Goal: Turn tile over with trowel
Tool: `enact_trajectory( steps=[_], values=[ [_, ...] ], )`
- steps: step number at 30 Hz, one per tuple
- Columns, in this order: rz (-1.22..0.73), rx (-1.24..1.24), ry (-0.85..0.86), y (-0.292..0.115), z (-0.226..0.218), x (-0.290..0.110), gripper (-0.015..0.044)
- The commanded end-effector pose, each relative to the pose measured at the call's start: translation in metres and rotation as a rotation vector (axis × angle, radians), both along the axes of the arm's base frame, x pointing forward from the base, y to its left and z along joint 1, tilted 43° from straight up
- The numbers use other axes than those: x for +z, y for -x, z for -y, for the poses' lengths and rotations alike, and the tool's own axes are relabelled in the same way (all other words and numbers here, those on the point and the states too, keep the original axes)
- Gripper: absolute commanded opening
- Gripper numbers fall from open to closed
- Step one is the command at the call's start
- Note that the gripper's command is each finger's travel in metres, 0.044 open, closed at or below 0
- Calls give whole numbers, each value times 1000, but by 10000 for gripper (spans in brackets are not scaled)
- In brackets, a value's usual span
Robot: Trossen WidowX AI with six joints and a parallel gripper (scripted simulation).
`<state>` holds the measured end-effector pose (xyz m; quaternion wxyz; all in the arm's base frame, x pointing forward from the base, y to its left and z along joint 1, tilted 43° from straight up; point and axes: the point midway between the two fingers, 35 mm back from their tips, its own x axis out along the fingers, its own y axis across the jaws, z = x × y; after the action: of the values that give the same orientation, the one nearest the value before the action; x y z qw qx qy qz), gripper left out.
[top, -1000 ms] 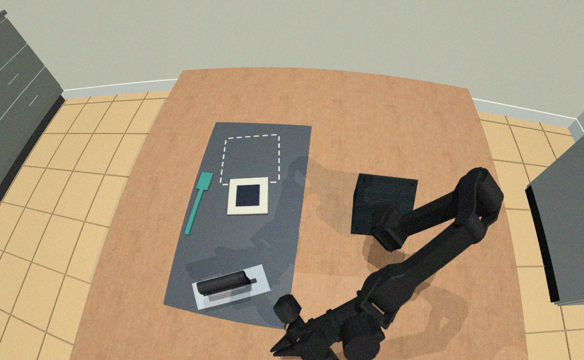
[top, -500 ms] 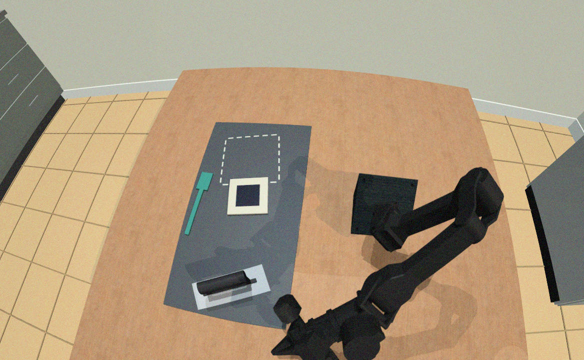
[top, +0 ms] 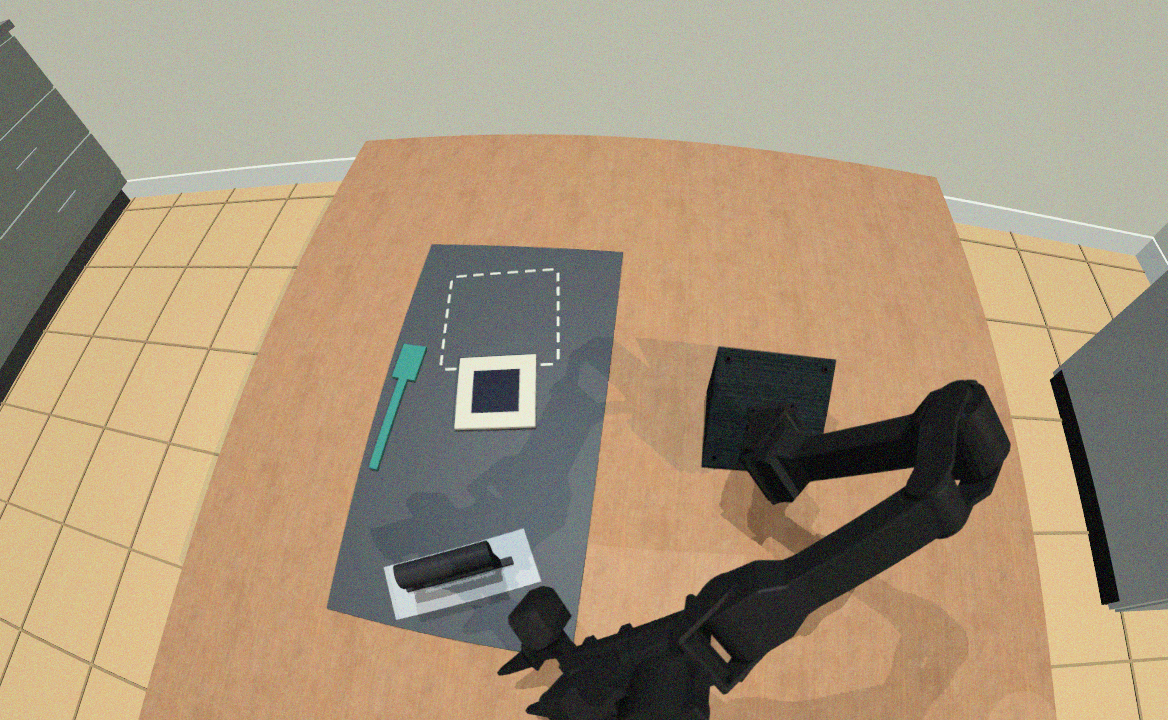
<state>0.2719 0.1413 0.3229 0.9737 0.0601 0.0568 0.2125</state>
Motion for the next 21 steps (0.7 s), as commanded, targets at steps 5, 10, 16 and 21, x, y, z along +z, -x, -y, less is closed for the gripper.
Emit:
enact_trajectory(
  steps=[5,10,16,21],
  values=[
    [-208,35,173,-40,6,-15,270],
    [-347,78,241,-60,13,-27,270],
    [-535,144,280,-81,27,-44,270],
    [-679,203,274,-94,42,-56,270]
  ],
)
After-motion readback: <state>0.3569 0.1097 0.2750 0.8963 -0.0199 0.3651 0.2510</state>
